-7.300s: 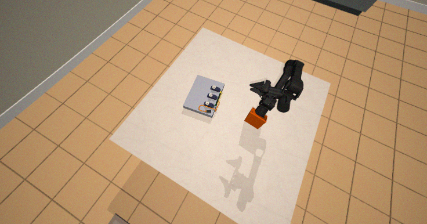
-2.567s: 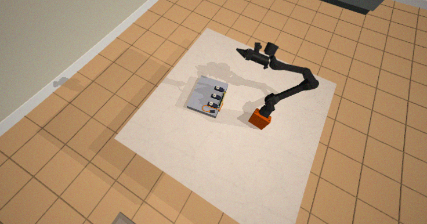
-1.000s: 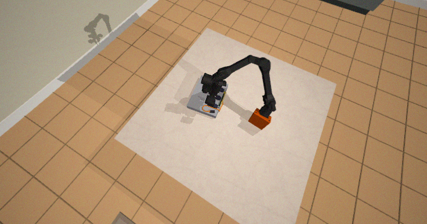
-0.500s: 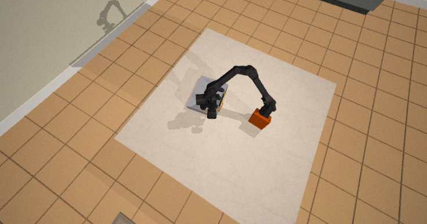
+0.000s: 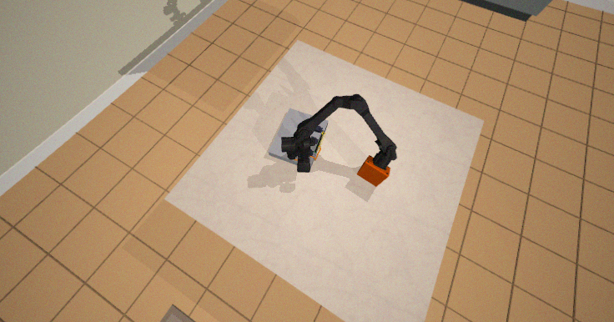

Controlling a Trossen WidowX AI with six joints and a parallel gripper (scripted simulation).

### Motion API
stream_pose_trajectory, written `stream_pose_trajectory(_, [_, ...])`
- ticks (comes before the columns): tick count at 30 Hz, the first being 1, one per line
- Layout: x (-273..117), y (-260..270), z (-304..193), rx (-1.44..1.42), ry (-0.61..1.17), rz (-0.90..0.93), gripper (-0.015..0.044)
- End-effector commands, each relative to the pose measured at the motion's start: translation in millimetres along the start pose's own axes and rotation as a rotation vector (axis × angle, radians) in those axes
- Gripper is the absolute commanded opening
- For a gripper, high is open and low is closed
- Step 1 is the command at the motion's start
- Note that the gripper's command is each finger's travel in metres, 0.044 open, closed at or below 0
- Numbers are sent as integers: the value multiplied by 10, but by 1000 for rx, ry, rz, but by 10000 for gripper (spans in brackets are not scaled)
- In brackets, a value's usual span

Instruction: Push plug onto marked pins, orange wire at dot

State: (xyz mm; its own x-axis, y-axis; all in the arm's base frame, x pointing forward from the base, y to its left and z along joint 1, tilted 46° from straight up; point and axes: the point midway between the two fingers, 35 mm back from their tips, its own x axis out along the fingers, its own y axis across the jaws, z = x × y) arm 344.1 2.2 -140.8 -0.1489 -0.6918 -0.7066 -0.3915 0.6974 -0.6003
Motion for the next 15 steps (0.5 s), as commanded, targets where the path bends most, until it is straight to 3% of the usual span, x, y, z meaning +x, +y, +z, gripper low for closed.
stream_pose_trajectory(1, [78,-1,-18,-4,7,-2,115])
stream_pose_trajectory(6, [132,-2,-19,-4,7,-2,115])
stream_pose_trajectory(9, [132,-2,-19,-4,7,-2,36])
stream_pose_trajectory(15, [132,-2,-19,-4,7,-2,0])
